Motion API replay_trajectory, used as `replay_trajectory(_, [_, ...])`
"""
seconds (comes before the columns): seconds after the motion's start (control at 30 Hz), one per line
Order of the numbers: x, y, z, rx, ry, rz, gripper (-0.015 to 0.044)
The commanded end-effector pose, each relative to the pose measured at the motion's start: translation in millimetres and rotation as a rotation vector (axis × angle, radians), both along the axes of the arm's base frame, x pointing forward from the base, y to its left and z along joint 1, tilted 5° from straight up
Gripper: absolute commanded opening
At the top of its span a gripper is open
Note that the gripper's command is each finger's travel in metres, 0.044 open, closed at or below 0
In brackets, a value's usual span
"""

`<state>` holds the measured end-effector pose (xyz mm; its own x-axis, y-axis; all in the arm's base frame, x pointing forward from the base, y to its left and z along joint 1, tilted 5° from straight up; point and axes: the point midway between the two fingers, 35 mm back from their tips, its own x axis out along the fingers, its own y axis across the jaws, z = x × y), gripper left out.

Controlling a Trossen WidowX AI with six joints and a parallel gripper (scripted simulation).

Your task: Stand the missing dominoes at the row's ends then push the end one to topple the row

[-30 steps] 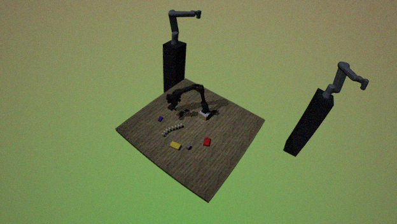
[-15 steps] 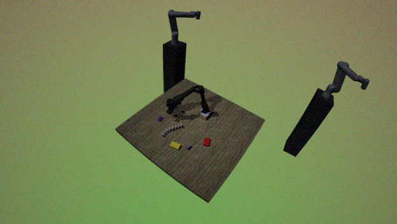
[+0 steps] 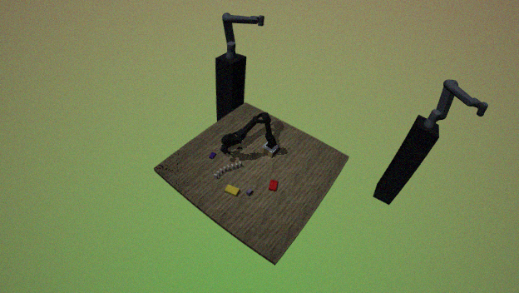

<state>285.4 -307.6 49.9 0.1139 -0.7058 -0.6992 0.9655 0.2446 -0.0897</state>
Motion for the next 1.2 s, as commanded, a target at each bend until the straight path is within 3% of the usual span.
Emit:
replay_trajectory(0.0, [-0.7,3.1,-2.9,-0.063,0.007,0.005,0.0026])
replay_trajectory(0.57, [-5.0,24.9,5.2,-0.36,-0.051,-0.025,0.0026])
replay_trajectory(1.17, [-38.6,62.9,24.2,-0.598,-0.158,-0.132,0.0026])
